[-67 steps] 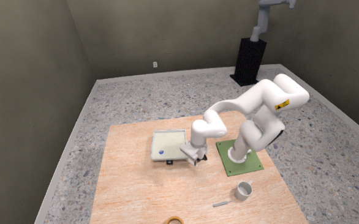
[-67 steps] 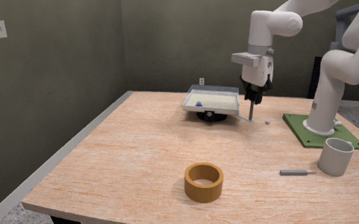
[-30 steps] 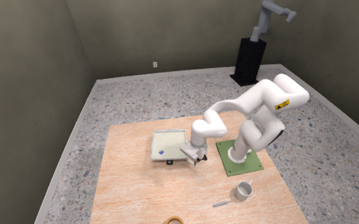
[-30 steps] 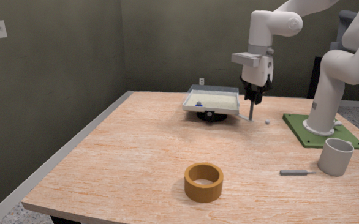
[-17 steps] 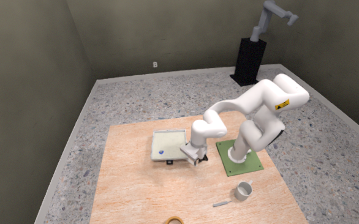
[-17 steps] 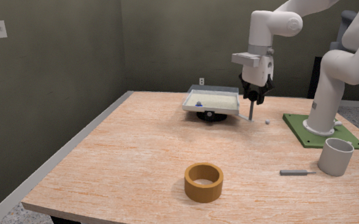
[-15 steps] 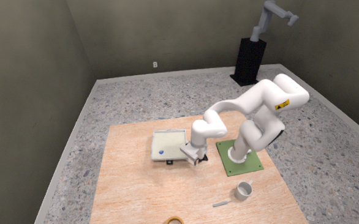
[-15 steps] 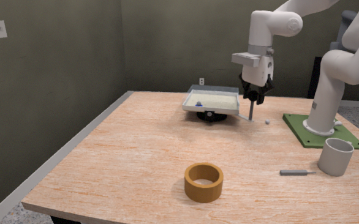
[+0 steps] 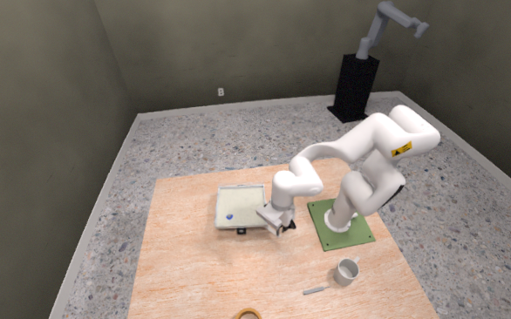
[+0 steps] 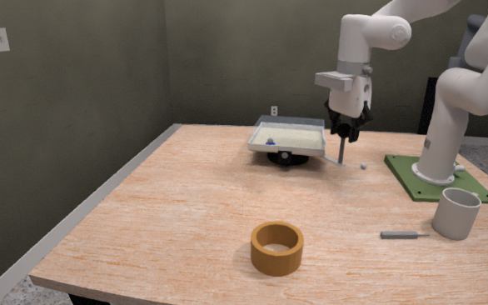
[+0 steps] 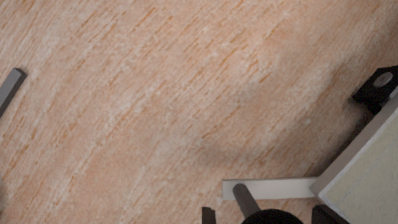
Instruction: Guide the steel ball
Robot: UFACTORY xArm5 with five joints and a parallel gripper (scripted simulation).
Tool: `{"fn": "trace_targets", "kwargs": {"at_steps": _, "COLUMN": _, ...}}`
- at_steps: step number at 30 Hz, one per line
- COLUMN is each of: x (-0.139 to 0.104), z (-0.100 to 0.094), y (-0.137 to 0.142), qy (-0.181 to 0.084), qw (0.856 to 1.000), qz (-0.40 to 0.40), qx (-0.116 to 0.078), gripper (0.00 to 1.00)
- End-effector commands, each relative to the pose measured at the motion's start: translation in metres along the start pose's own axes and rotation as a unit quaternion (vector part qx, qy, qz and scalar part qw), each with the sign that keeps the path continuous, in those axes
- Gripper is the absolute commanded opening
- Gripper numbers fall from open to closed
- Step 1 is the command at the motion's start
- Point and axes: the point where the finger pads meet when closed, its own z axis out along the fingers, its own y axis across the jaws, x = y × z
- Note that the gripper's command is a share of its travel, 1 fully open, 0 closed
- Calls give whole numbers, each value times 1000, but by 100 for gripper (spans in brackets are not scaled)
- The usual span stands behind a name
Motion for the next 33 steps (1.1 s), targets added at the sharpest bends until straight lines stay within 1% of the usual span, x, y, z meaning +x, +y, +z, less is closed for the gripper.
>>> {"fn": "trace_targets", "kwargs": {"at_steps": 1, "x": 1, "z": -1, "y": 1, "qy": 1, "qw": 1000, "qz": 0, "qx": -1, "gripper": 62}}
{"fn": "trace_targets", "kwargs": {"at_steps": 17, "x": 1, "z": -4, "y": 1, "qy": 1, "qw": 1000, "qz": 0, "qx": -1, "gripper": 62}}
{"fn": "trace_targets", "kwargs": {"at_steps": 25, "x": 1, "z": -9, "y": 1, "qy": 1, "qw": 1000, "qz": 0, "qx": -1, "gripper": 62}}
{"fn": "trace_targets", "kwargs": {"at_steps": 33, "x": 0, "z": -21, "y": 2, "qy": 1, "qw": 1000, "qz": 0, "qx": -1, "gripper": 62}}
